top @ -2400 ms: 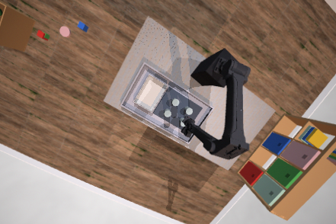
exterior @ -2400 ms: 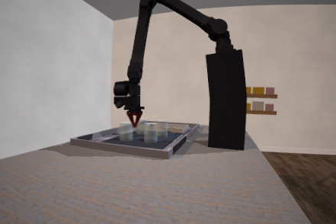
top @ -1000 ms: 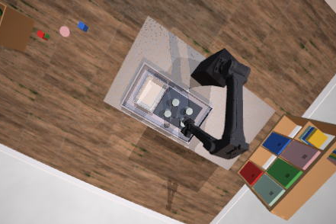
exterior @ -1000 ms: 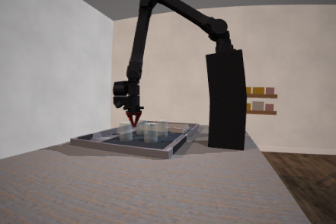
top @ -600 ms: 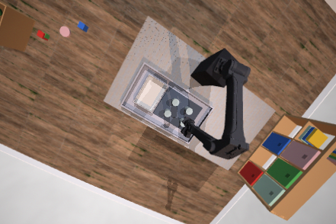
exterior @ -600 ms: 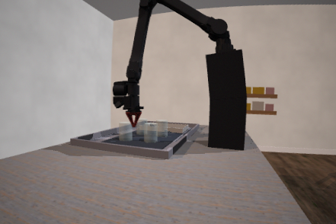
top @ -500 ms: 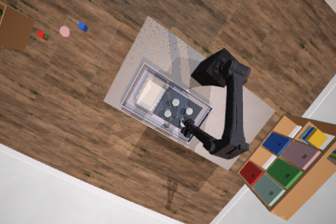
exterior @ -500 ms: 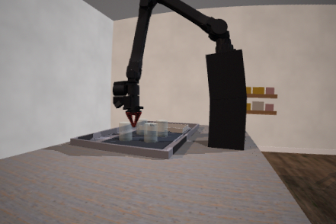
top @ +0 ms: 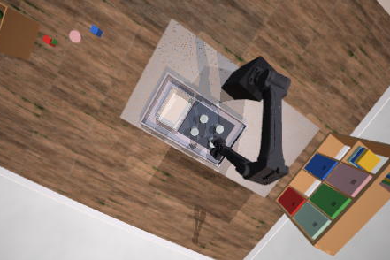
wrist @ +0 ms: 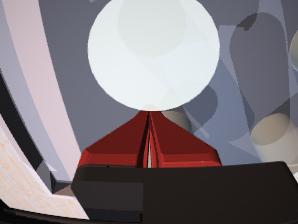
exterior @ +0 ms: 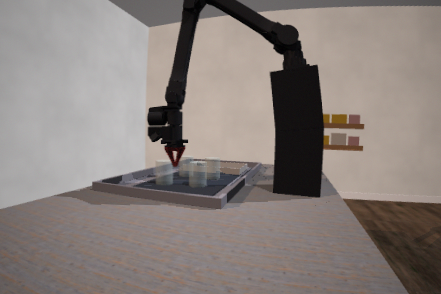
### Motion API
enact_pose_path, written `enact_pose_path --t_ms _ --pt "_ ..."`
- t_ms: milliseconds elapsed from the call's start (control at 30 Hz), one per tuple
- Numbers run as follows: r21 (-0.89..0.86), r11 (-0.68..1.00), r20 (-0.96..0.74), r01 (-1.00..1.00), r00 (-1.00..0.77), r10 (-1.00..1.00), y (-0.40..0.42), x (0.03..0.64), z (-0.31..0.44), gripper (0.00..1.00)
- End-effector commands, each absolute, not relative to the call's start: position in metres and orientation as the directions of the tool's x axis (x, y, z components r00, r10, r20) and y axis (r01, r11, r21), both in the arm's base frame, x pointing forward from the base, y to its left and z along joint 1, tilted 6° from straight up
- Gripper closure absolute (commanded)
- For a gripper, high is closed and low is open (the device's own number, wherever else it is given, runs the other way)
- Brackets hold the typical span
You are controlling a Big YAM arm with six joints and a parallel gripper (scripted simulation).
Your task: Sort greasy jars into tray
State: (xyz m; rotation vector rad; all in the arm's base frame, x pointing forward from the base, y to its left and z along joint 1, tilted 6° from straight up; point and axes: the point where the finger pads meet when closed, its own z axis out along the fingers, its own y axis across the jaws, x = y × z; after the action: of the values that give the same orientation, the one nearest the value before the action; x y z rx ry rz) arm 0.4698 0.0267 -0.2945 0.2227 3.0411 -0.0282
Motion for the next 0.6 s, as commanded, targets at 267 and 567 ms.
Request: enact_pose_path --t_ms 267,567 --pt "-0.012 0.989 -0.11 0.149 -0.983 0.147 0.0232 0.4824 -0.2907 1.0" --pt "-0.012 0.989 -0.11 0.149 -0.983 0.147 0.0231 0.4836 -0.2906 1.0"
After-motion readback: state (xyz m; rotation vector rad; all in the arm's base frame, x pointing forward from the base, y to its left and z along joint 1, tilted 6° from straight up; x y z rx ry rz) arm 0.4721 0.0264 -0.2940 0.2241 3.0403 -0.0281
